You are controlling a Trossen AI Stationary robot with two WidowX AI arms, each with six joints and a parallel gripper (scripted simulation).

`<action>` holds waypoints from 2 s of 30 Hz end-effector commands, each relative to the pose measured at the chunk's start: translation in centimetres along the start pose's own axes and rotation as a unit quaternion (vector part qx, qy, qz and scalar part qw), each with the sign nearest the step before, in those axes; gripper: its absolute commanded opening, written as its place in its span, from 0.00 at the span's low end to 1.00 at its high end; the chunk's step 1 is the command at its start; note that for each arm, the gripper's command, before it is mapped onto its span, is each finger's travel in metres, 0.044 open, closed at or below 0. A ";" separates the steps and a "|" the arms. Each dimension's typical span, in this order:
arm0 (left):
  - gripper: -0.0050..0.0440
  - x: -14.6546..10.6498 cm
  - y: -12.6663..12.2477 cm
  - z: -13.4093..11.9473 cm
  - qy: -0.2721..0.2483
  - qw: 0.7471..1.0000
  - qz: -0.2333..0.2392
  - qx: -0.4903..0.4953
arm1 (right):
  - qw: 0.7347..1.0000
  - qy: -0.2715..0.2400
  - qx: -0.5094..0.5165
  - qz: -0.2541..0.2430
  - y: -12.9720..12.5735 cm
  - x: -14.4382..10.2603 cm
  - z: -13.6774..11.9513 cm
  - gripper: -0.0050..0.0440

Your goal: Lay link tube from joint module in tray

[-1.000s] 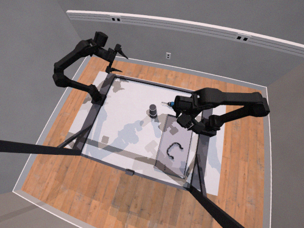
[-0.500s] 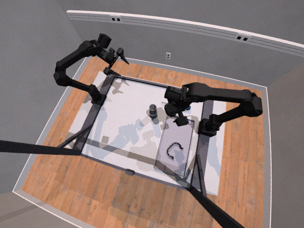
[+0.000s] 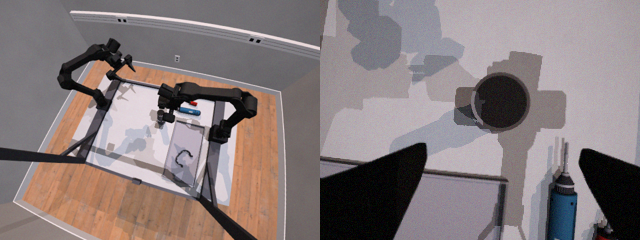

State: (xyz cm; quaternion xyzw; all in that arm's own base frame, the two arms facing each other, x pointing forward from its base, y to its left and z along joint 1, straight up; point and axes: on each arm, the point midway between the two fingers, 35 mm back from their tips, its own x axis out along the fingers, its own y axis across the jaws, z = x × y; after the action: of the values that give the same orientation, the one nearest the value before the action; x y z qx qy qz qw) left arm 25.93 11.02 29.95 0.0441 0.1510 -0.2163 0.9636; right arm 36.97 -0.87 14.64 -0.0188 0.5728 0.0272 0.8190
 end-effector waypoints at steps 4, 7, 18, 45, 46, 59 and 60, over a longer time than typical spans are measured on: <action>1.00 0.0 -0.2 0.2 -0.013 1.000 -0.006 -0.009 | 0.999 -0.012 0.042 -0.018 -1.0 0.3 2.3 1.00; 1.00 0.0 -0.2 0.2 -0.013 1.000 -0.006 -0.009 | 0.999 -0.012 0.042 -0.018 -1.0 0.3 2.3 1.00; 1.00 -0.1 -0.2 0.6 -0.013 1.000 -0.003 0.001 | 0.999 -0.012 0.039 -0.015 -0.8 0.1 2.0 1.00; 1.00 -0.1 -0.2 0.6 -0.013 1.000 -0.003 0.001 | 0.992 -0.120 0.038 -0.017 0.3 4.0 -6.1 0.82; 1.00 -0.1 -0.2 0.6 -0.013 1.000 -0.003 0.001 | 0.991 -0.124 0.038 -0.017 0.4 4.3 -6.6 0.82; 1.00 -0.1 -0.2 0.6 -0.013 1.000 -0.003 0.001 | 0.981 -0.191 0.037 -0.022 0.6 6.5 -9.1 0.82; 1.00 -0.1 -0.2 0.6 -0.013 1.000 -0.003 0.001 | 0.980 -0.195 0.037 -0.022 0.7 6.7 -9.4 0.82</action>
State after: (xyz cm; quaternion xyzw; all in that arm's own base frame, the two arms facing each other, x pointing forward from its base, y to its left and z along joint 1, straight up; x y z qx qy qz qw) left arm 25.99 10.89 30.05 0.0360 0.1429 -0.2211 0.9641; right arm 30.95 -0.76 5.75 0.0048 0.4325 -0.0070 0.9016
